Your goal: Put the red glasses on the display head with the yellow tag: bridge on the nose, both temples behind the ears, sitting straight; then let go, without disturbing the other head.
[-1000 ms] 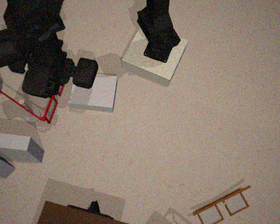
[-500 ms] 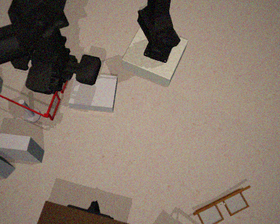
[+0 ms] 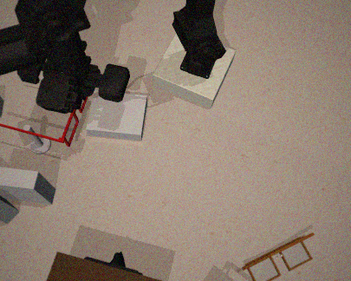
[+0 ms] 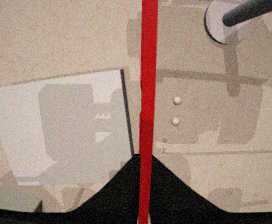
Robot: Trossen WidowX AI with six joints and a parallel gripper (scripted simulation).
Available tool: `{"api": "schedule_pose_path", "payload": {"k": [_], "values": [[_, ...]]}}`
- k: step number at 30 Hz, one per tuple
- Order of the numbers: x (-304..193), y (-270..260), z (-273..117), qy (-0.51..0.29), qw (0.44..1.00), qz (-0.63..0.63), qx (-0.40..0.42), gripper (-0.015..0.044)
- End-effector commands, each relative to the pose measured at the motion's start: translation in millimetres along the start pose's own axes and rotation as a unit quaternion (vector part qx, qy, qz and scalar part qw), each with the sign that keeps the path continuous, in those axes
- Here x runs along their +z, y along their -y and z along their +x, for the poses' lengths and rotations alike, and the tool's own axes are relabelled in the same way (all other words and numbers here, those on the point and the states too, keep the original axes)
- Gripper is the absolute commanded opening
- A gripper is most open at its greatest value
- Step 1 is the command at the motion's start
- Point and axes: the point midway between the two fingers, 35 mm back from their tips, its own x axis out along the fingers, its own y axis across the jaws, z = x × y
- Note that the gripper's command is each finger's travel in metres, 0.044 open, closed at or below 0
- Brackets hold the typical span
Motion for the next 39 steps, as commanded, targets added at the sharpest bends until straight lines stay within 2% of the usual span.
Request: {"api": "schedule_pose_path", "payload": {"k": [1,30,39], "values": [[-4.1,-1.1,0.6,-0.002,1.000,0.000,0.001,0.0000],[4.9,-1.0,-0.2,-0.001,1.000,0.000,0.001,0.0000],[9.0,0.4,-36.0,-0.001,1.000,0.000,0.001,0.0000]]}}
